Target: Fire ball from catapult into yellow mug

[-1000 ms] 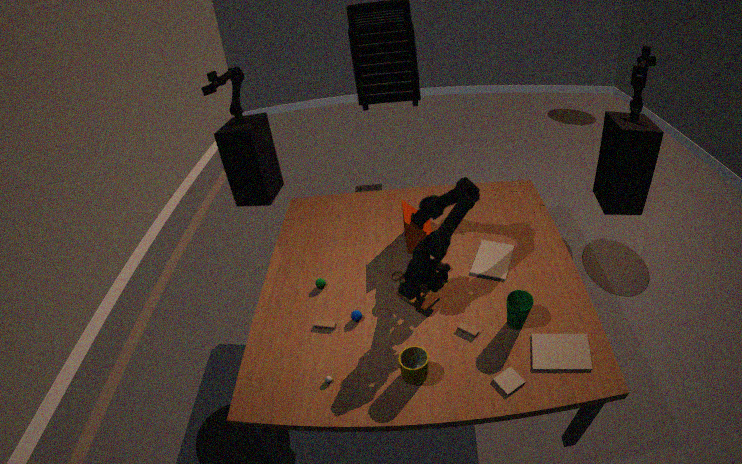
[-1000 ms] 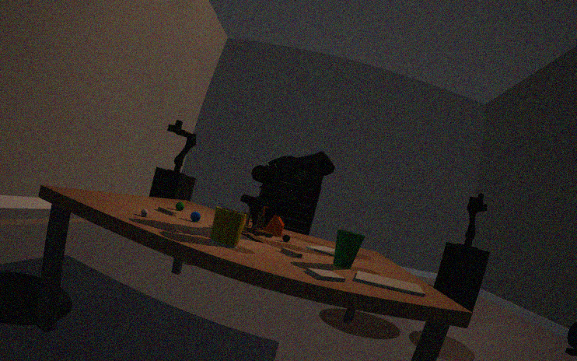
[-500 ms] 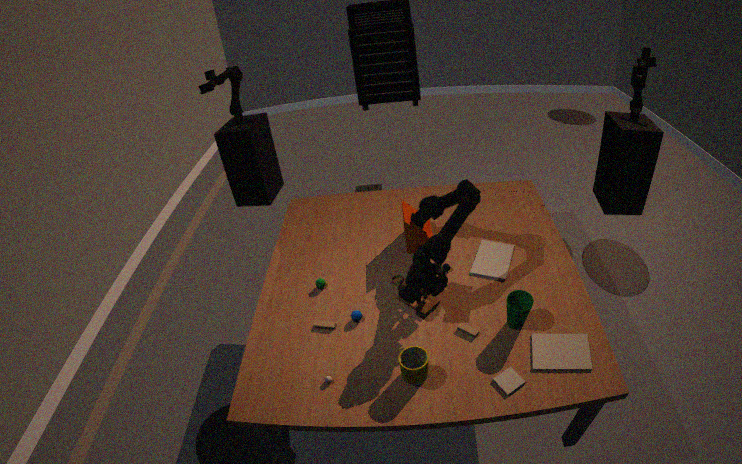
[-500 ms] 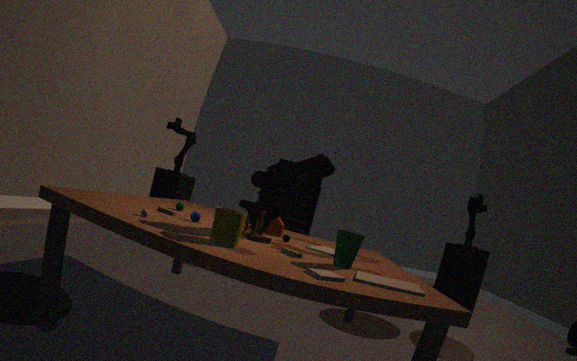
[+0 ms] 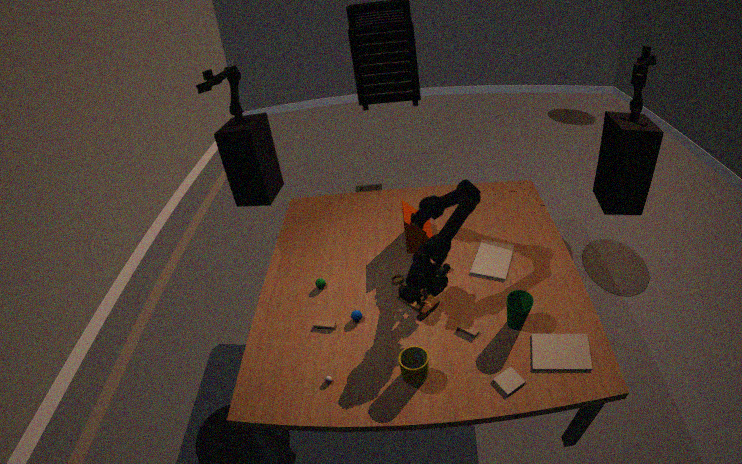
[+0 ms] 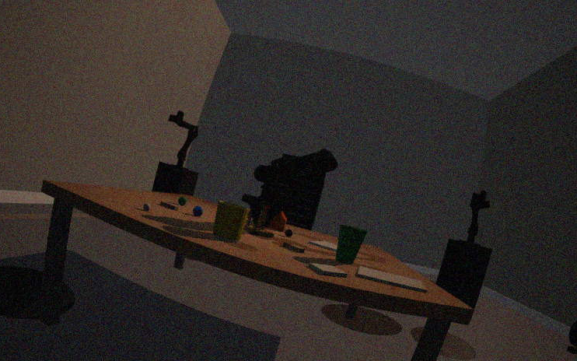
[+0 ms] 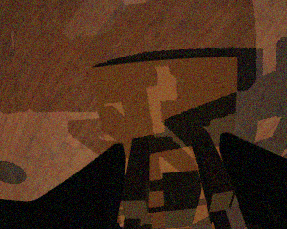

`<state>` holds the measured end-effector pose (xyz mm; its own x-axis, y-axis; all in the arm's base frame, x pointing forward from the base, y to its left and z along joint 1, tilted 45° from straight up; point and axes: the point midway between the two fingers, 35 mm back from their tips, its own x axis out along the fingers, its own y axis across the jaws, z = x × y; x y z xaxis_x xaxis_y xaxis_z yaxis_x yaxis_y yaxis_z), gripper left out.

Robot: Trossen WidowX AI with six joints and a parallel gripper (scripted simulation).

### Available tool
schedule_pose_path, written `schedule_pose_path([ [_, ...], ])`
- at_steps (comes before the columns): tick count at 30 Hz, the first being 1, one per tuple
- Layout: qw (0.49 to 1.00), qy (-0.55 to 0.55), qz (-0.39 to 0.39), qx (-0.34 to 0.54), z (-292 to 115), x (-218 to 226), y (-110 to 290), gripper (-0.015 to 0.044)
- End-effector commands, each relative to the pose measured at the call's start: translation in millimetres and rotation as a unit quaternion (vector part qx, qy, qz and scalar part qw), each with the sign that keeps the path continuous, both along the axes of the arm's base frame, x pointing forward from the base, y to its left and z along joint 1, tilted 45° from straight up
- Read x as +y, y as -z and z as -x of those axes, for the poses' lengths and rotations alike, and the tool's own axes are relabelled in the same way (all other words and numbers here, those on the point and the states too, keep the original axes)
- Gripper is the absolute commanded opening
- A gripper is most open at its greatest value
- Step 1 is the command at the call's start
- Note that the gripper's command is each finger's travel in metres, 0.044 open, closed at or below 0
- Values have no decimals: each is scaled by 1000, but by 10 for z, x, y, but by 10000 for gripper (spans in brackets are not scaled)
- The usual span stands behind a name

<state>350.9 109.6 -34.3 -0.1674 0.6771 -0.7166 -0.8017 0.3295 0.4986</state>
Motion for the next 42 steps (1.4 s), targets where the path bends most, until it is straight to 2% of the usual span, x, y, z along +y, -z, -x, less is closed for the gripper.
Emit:
schedule_pose_path([
  [1,1000,0,0,-1,-5,-2,-4,341],
  [5,1000,0,3,-2,-106,-281,-280,440],
  [8,1000,0,3,0,-155,-614,-633,440],
  [10,1000,0,2,0,-156,-686,-714,440],
  [20,1000,8,2,-1,-141,-652,-665,440],
  [25,1000,8,1,-1,-78,-352,-344,440],
  [42,1000,9,1,-1,-51,-202,-188,440],
])
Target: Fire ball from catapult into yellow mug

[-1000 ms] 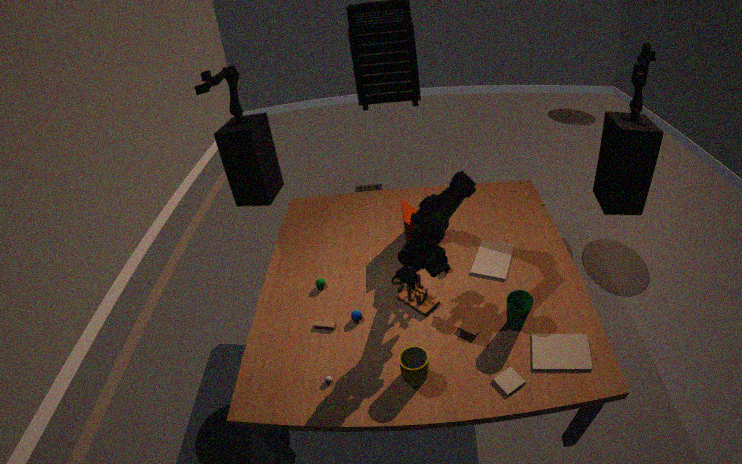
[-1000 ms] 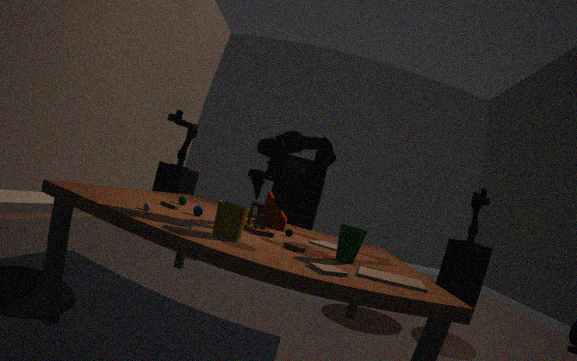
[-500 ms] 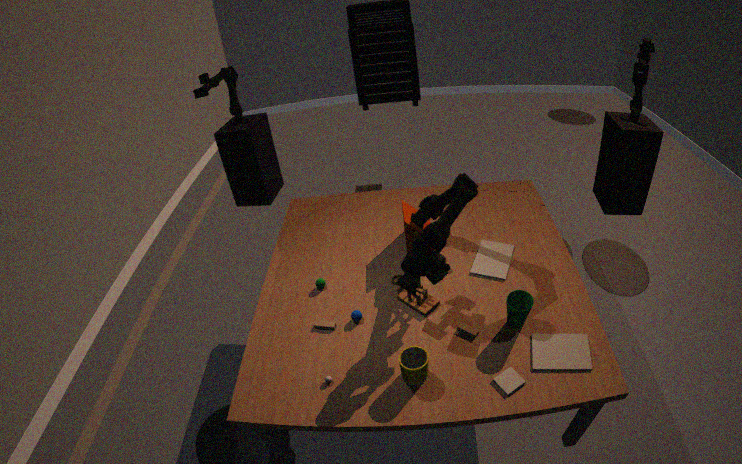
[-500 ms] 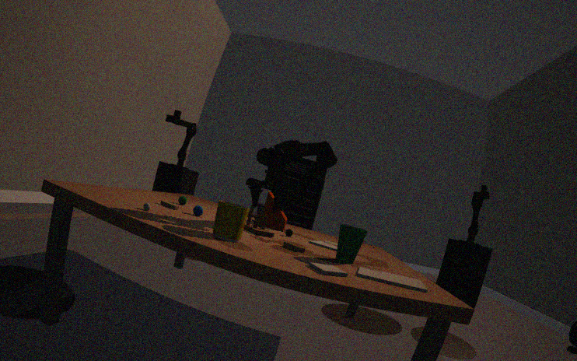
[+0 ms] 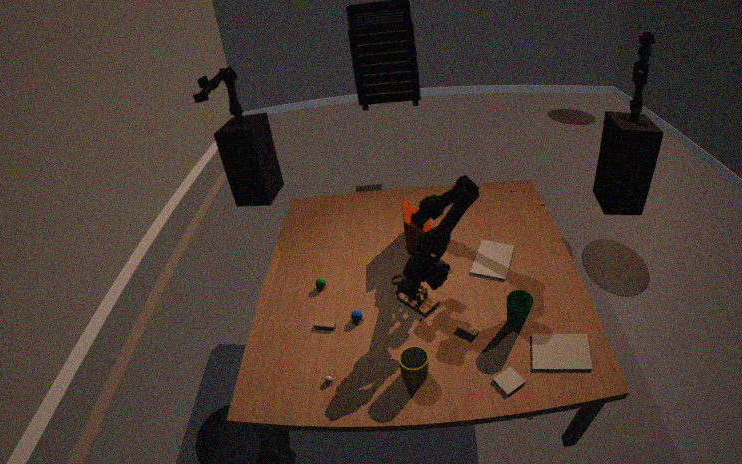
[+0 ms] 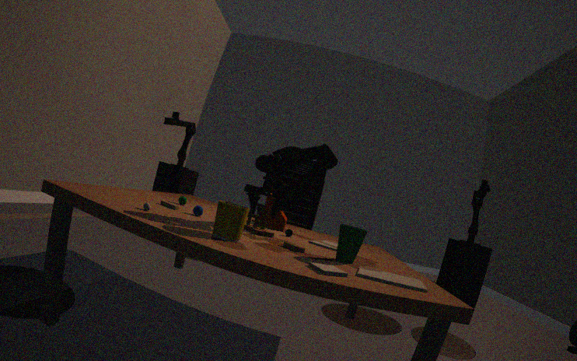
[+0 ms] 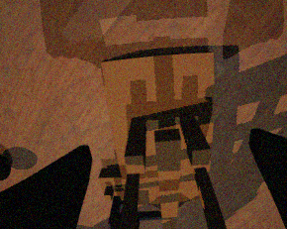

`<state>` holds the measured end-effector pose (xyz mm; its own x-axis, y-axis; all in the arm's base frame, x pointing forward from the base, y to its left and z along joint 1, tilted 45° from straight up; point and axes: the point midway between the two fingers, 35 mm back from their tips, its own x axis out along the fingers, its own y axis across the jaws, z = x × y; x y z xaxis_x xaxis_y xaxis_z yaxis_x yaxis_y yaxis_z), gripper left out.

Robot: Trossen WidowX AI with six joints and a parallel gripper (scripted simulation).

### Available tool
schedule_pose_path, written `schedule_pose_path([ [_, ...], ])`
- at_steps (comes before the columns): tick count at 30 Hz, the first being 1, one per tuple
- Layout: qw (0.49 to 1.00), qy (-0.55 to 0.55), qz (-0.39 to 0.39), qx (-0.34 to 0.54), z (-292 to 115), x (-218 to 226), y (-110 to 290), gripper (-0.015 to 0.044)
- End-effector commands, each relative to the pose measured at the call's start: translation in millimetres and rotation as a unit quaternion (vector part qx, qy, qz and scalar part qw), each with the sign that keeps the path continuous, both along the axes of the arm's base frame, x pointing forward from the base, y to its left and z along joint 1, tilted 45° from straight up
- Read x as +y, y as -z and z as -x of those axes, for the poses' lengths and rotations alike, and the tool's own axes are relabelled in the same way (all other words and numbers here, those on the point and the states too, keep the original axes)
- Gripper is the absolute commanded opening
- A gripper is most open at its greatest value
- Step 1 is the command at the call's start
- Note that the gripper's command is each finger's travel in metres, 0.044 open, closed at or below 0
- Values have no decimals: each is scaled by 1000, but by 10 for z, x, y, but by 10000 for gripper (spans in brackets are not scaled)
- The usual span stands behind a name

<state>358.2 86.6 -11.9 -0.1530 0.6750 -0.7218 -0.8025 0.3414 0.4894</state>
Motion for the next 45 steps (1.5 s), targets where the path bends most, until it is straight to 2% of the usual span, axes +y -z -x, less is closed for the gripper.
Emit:
schedule_pose_path([
  [1,1000,3,-2,4,24,40,47,440],
  [21,1000,3,-3,4,88,247,252,440],
  [32,1000,0,-1,0,65,232,229,151],
  [38,1000,0,-1,0,65,232,229,111],
  [42,1000,-1,-1,1,4,-31,-44,6],
  [45,1000,-1,-1,1,-5,-106,-127,0],
])
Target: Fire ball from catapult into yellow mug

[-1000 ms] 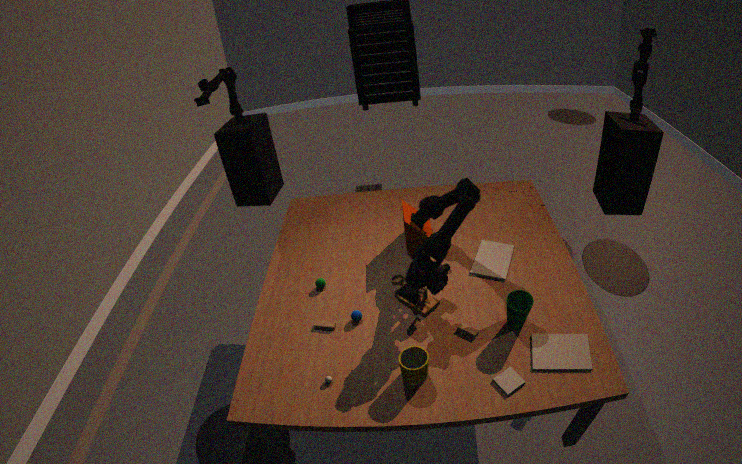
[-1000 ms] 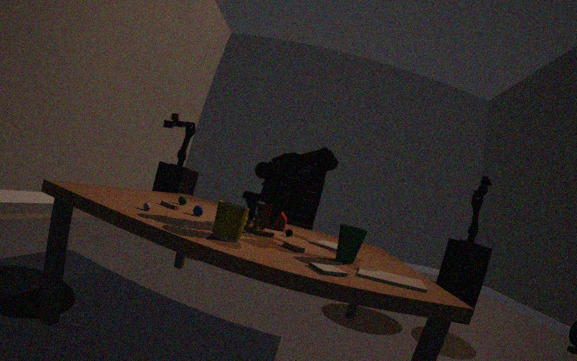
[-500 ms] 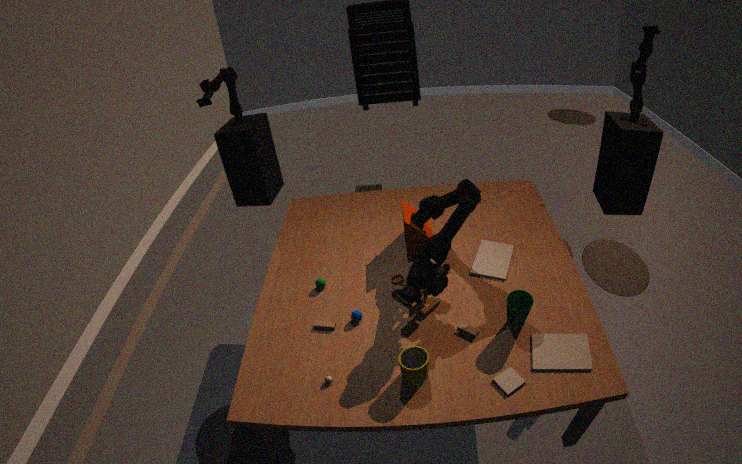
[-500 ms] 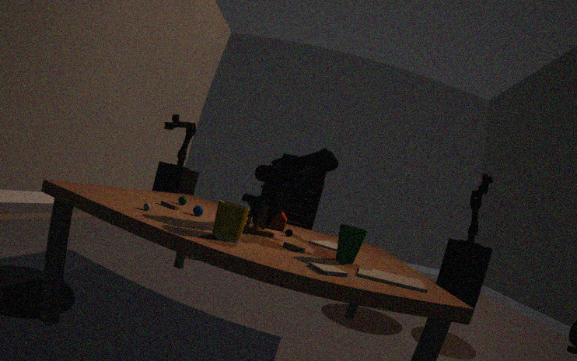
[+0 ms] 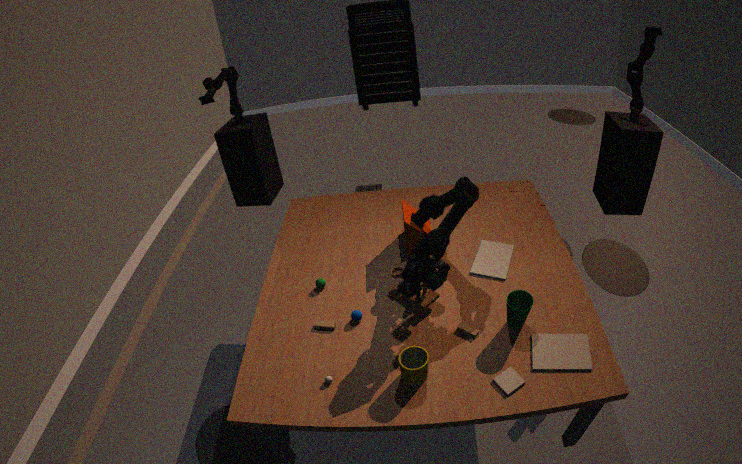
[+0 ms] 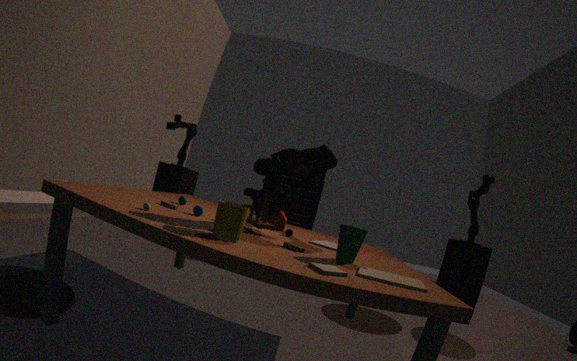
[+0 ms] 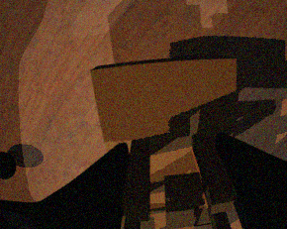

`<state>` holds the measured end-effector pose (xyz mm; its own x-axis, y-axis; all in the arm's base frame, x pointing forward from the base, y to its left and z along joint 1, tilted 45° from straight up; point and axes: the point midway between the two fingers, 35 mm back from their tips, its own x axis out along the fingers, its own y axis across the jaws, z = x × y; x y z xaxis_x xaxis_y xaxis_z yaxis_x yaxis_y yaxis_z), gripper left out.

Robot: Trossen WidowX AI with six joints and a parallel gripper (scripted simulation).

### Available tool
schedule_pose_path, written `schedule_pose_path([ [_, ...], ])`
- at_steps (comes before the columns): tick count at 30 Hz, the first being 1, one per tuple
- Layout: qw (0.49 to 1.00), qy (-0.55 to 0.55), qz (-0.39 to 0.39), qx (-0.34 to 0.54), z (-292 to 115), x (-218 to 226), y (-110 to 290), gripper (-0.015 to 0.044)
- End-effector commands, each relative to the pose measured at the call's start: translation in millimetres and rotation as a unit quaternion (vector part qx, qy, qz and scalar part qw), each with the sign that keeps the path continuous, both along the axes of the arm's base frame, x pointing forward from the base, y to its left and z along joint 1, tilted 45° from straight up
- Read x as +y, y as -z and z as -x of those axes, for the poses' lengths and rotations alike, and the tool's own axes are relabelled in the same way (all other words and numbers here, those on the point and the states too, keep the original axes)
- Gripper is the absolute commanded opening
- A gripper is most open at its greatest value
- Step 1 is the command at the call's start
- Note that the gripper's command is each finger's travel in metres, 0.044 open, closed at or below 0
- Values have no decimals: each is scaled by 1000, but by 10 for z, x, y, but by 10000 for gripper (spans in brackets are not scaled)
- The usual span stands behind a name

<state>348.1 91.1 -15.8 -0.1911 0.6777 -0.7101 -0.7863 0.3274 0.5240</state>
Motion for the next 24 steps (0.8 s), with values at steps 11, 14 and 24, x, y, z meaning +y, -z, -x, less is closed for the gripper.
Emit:
schedule_pose_path([
  [11,991,108,27,78,-114,-149,-155,0],
  [14,983,143,35,111,-124,-151,-147,0],
  [24,938,258,62,221,-190,-192,-83,0],
])
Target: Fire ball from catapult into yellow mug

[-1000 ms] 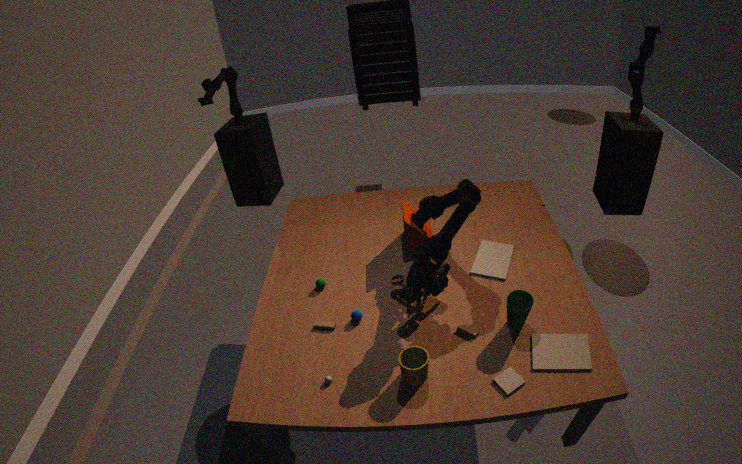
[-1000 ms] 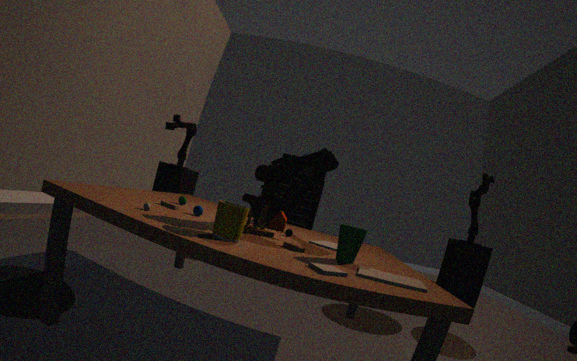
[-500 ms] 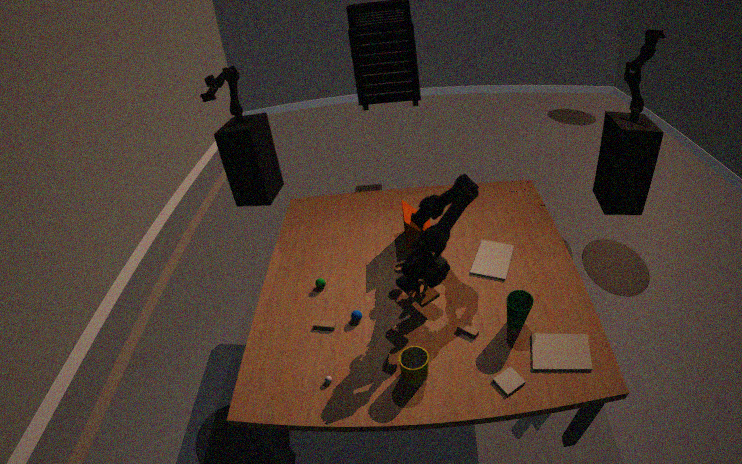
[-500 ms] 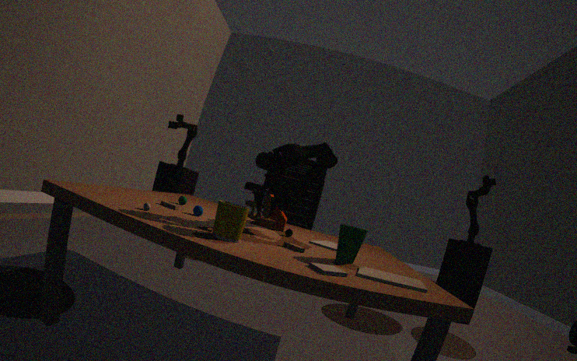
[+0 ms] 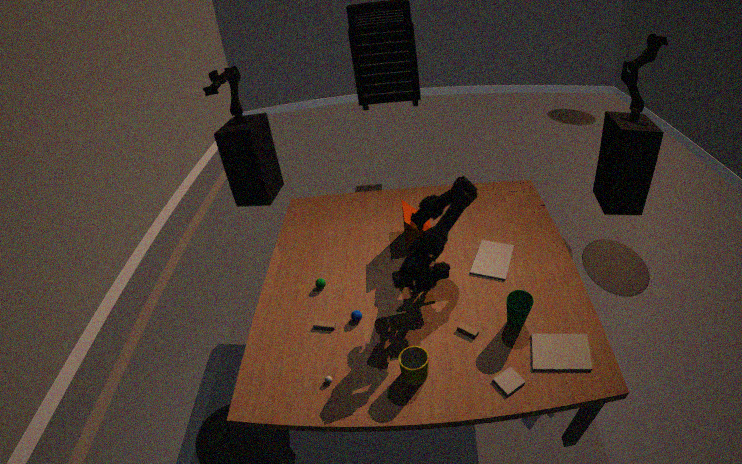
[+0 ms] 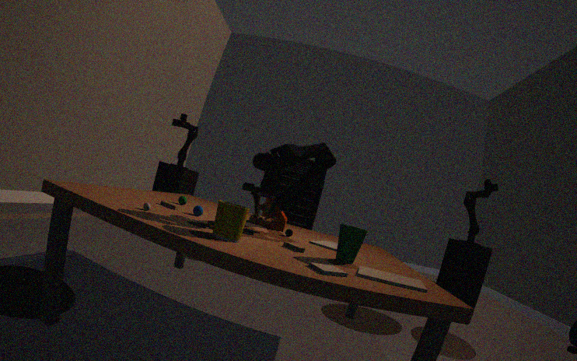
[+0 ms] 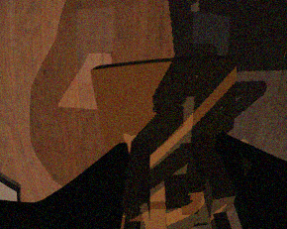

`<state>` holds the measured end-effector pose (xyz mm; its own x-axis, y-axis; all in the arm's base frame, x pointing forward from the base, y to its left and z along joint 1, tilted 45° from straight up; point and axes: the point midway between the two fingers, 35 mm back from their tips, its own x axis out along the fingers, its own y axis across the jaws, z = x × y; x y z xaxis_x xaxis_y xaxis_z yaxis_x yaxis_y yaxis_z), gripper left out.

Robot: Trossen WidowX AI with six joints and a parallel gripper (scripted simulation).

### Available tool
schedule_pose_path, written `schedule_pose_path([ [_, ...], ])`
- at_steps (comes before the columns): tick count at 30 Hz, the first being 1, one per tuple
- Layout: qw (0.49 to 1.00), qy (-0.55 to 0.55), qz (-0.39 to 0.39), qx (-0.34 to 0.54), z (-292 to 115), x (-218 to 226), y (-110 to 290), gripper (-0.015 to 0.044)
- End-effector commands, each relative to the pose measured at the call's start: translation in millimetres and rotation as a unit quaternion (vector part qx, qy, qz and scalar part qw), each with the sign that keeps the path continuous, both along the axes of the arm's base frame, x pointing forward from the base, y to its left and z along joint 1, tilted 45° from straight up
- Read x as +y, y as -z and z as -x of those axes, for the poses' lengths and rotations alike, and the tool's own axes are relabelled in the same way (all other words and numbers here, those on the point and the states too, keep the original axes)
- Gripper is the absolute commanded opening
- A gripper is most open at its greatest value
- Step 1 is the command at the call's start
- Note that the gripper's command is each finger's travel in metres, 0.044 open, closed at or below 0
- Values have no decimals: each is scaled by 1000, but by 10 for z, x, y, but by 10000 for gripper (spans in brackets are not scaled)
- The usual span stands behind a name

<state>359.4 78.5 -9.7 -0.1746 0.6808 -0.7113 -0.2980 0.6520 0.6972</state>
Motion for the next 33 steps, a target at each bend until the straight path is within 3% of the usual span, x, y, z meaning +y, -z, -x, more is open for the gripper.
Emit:
schedule_pose_path([
  [1,998,48,13,32,-87,-74,-11,0],
  [33,995,78,20,59,-79,112,325,0],
])
